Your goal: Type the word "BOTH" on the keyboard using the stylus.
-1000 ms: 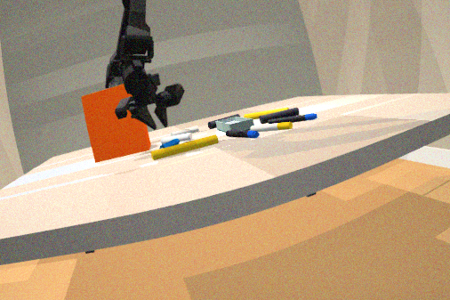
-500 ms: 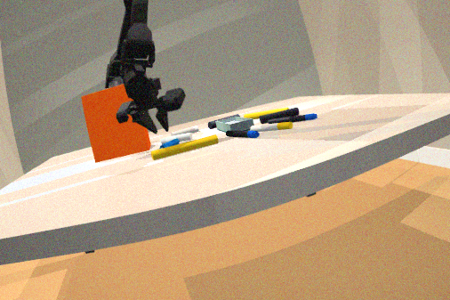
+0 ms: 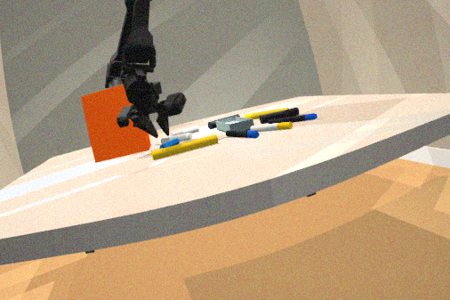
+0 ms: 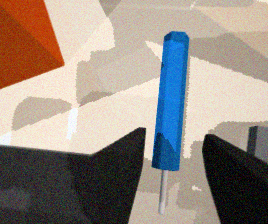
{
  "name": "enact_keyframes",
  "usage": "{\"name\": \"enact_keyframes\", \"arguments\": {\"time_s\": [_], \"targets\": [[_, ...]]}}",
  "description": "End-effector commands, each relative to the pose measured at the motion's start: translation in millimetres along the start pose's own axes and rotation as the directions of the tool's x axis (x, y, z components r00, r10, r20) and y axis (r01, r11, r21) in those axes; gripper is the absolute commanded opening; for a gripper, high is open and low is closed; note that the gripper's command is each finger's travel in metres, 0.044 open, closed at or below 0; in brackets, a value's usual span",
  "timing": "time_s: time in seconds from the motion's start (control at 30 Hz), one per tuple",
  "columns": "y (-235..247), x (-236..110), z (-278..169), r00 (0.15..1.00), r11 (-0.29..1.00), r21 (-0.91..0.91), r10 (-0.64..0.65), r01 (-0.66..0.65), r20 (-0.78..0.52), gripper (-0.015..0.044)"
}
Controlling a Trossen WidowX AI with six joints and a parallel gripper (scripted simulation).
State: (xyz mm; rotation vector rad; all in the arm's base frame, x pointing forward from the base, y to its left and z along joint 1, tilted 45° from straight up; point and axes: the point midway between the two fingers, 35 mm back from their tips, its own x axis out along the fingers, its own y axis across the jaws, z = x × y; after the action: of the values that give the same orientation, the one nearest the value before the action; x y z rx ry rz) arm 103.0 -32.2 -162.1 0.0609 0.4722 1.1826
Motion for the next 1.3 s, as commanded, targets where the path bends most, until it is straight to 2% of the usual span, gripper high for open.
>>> {"name": "enact_keyframes", "arguments": {"time_s": [0.0,1.27], "targets": [[0,4,-2,1.000,1.000,0.008,-0.001,0.001,0.004,0.0150],[1,27,-14,1.000,1.000,0.008,-0.001,0.001,0.005,0.0150]]}}
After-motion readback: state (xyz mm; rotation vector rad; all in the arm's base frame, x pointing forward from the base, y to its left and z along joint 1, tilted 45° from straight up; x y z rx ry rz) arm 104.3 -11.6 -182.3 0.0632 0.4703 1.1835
